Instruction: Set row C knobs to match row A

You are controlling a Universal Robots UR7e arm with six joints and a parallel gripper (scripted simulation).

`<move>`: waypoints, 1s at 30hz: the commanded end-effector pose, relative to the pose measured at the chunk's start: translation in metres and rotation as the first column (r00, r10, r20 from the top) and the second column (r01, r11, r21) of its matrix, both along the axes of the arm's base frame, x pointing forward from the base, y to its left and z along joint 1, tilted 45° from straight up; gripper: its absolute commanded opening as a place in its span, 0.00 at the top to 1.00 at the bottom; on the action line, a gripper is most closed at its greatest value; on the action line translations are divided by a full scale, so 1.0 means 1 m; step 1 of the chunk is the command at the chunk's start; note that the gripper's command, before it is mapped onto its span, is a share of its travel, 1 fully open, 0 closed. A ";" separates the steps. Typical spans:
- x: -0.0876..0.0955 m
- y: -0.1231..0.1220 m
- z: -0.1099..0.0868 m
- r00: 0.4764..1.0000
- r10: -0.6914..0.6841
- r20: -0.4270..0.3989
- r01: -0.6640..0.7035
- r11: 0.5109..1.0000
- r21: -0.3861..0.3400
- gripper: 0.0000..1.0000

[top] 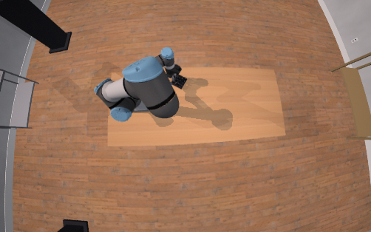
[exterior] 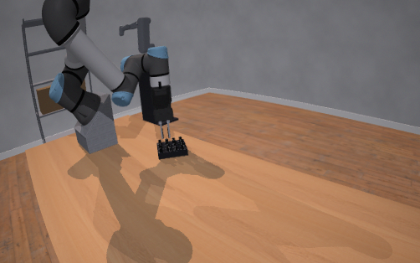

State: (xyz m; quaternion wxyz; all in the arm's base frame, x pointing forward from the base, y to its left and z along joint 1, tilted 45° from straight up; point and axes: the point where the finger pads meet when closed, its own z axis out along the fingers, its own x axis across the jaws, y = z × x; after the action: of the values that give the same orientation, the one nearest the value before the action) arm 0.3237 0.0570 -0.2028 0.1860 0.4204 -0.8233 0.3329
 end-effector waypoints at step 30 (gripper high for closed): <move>-0.002 -0.003 -0.002 1.000 -0.001 -0.004 0.001 1.000 -0.002 0.54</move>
State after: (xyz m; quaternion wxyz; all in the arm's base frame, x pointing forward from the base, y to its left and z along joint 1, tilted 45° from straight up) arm 0.3241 0.0571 -0.2028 0.1853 0.4204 -0.8234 0.3330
